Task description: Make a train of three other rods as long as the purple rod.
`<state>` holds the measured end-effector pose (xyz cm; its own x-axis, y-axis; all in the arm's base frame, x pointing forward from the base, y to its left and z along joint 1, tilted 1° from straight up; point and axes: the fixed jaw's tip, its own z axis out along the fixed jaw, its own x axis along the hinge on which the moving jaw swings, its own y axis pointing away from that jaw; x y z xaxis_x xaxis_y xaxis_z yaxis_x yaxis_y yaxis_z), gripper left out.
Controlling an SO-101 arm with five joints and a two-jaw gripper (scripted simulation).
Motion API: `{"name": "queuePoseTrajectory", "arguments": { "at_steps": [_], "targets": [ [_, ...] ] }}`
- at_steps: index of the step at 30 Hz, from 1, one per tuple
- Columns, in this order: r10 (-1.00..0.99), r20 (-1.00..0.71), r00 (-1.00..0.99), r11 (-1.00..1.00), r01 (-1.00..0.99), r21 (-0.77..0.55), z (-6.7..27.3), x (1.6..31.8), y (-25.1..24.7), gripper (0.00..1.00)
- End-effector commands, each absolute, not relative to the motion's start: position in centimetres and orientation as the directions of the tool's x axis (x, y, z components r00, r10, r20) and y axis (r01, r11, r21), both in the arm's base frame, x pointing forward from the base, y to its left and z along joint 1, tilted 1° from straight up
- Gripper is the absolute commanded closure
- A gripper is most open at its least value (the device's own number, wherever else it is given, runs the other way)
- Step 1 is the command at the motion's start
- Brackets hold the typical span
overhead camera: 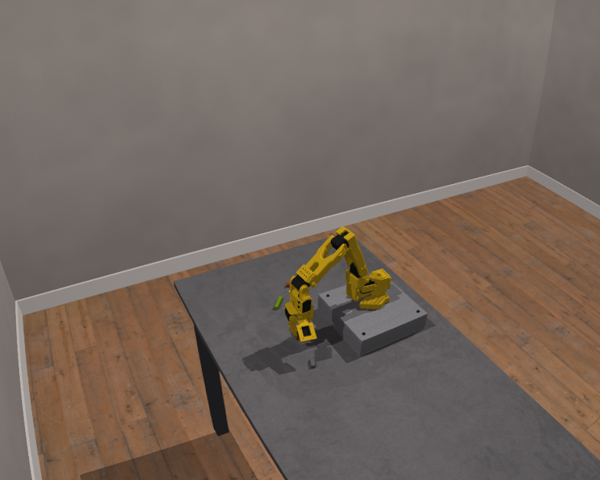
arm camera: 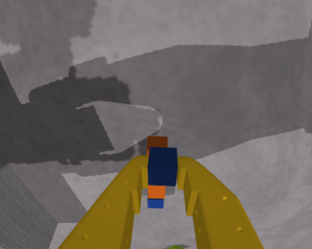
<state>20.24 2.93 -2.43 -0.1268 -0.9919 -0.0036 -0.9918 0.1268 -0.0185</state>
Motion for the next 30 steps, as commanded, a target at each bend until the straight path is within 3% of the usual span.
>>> {"name": "queuePoseTrajectory", "arguments": {
  "at_steps": [1, 30],
  "targets": [
    [-0.990, -0.001, -0.143, 0.143, -0.990, -0.005, -3.1, 20.0, 2.8, 1.00],
    [-0.990, 0.006, -0.142, 0.142, -0.990, 0.023, -4.3, 19.5, 2.7, 1.00]
  ]
}}
